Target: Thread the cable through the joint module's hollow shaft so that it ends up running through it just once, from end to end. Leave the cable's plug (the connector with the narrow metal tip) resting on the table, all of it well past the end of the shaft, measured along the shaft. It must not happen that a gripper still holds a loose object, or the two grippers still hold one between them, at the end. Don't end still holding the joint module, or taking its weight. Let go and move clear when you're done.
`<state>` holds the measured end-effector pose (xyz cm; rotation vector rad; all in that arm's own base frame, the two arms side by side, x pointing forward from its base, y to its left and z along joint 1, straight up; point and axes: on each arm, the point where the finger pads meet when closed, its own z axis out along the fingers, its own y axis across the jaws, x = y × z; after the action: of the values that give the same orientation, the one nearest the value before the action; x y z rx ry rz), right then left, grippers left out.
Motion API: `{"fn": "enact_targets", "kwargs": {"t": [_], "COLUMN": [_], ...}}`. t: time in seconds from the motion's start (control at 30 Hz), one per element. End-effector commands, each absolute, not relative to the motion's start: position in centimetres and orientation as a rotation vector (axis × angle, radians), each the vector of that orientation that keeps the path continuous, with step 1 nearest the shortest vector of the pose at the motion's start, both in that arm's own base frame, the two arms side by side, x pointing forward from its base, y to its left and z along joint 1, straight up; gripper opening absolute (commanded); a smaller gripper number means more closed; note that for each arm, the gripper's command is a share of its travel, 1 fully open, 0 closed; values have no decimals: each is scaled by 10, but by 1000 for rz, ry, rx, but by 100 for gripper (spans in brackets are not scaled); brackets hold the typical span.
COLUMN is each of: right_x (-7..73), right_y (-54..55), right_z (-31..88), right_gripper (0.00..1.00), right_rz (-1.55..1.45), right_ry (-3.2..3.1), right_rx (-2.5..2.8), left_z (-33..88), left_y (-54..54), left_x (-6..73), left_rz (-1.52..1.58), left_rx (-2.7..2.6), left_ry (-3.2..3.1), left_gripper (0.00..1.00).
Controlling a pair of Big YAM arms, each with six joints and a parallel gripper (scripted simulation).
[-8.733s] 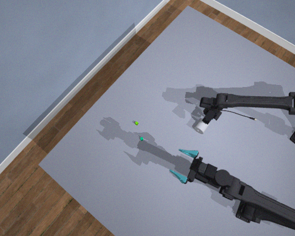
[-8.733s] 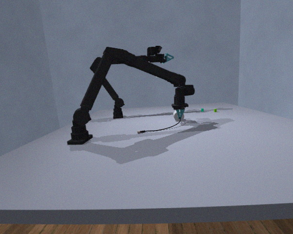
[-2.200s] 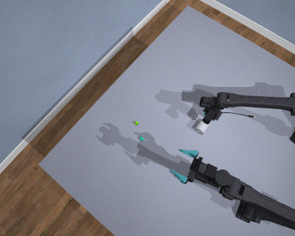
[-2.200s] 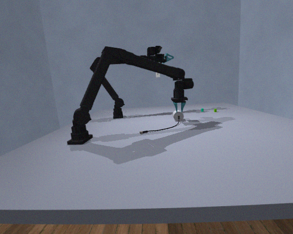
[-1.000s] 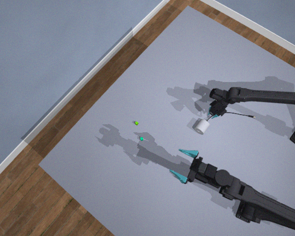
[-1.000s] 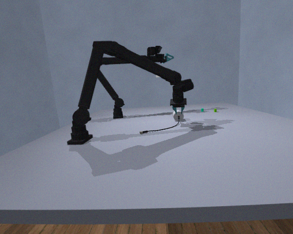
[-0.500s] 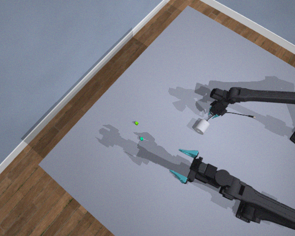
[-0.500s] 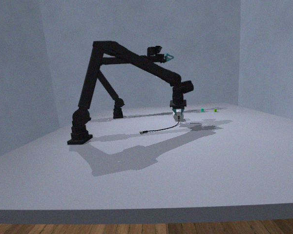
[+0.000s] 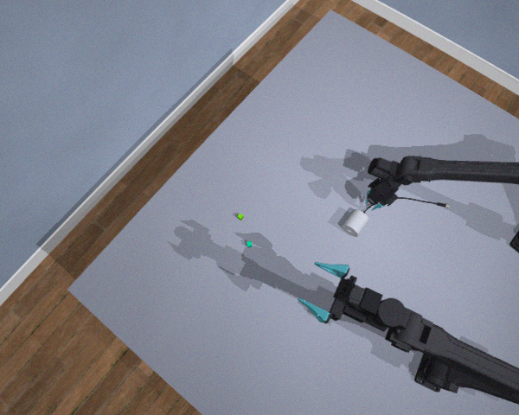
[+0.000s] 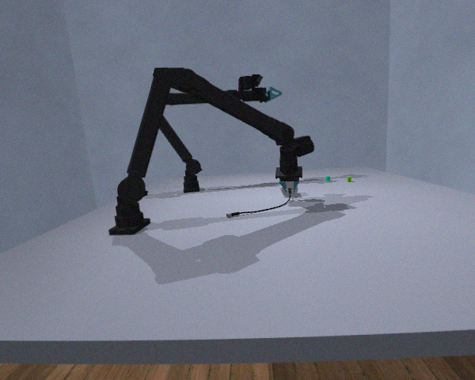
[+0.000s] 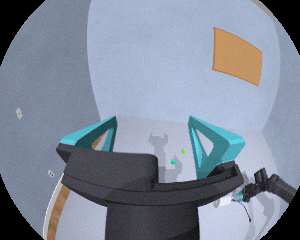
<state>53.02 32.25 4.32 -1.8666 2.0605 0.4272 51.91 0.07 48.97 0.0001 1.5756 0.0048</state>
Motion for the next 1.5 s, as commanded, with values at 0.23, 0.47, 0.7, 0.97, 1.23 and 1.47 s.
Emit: {"fn": "enact_targets", "kwargs": {"t": [0.23, 0.47, 0.7, 0.97, 1.23, 1.47], "right_x": [534, 526, 526, 529, 525, 528], "right_y": [334, 333, 332, 333, 332, 333], "right_z": [34, 20, 12, 25, 23, 25], "right_gripper": [32, 32, 32, 0, 0, 0], "right_rz": [421, 431, 432, 426, 432, 429], "right_ry": [2026, 2036, 2041, 2033, 2041, 2039], "right_rx": [-1873, -1881, -1881, -1872, -1875, -1870], "left_z": [503, 503, 503, 503, 503, 503], "left_y": [2, 2, 2, 2, 2, 2], "left_x": [522, 522, 522, 522, 522, 522], "left_rz": [15, 15, 15, 15, 15, 15], "left_rx": [8, 8, 8, 8, 8, 8], "left_ry": [1559, 1559, 1559, 1559, 1559, 1559], "left_gripper": [96, 96, 96, 96, 96, 96]}}
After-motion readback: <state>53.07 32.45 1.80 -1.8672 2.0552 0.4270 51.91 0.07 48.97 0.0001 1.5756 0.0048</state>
